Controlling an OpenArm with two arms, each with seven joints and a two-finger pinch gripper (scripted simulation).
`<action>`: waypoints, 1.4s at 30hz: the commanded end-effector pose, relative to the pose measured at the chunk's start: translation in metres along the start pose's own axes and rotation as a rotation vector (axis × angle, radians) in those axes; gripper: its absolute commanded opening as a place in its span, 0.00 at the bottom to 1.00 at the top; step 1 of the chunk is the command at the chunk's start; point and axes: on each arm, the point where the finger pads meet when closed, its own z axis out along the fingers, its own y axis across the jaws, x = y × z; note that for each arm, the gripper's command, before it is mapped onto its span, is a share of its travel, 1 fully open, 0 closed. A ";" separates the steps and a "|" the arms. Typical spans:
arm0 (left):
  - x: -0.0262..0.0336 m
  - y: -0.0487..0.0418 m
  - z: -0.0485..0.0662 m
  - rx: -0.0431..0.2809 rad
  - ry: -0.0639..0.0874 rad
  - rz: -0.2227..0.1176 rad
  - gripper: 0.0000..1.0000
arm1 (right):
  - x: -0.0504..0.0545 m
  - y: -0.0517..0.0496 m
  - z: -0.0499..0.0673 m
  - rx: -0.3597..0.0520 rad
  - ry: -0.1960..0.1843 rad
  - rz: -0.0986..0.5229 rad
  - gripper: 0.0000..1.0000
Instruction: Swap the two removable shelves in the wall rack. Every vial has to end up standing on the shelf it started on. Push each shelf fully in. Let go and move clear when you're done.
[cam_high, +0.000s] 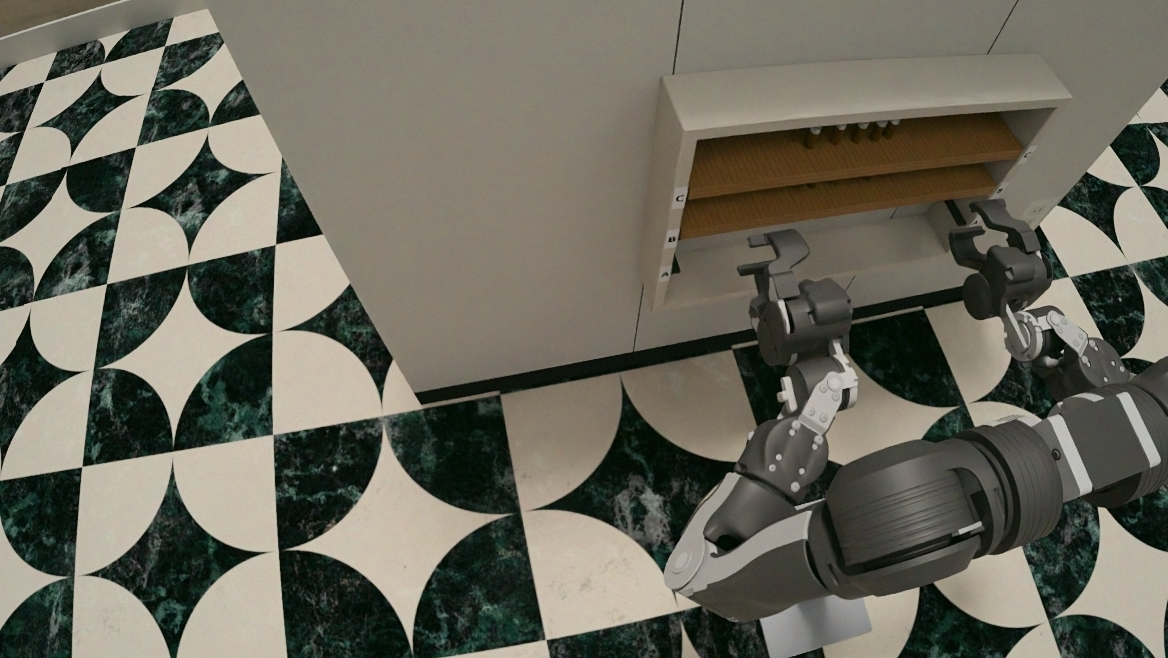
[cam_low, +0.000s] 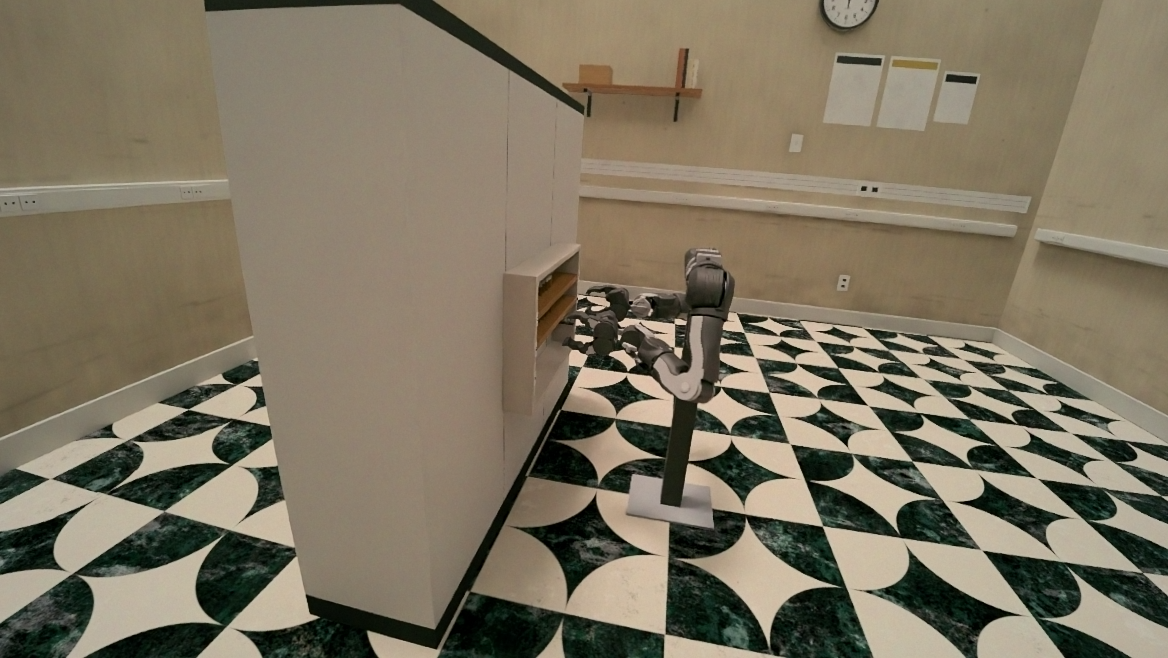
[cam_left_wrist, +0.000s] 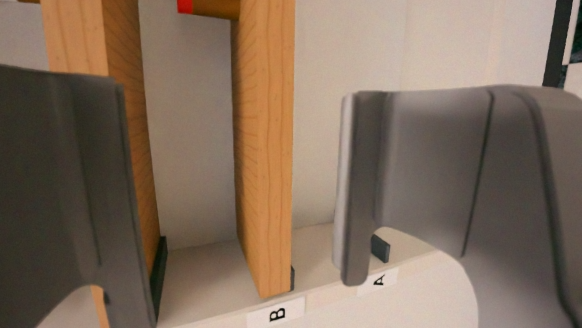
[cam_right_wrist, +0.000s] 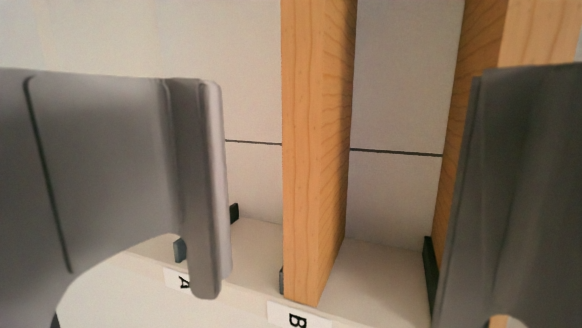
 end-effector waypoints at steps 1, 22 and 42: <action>0.0004 0.0003 0.000 0.007 0.002 -0.001 0.33 | 0.001 0.000 0.000 -0.008 0.005 -0.002 0.33; 0.0004 0.0124 0.000 0.007 0.002 -0.001 0.33 | 0.001 -0.012 0.000 -0.008 0.005 -0.002 0.33; 0.0004 0.0240 0.000 0.007 0.002 -0.001 0.33 | 0.001 -0.024 0.000 -0.008 0.005 -0.002 0.33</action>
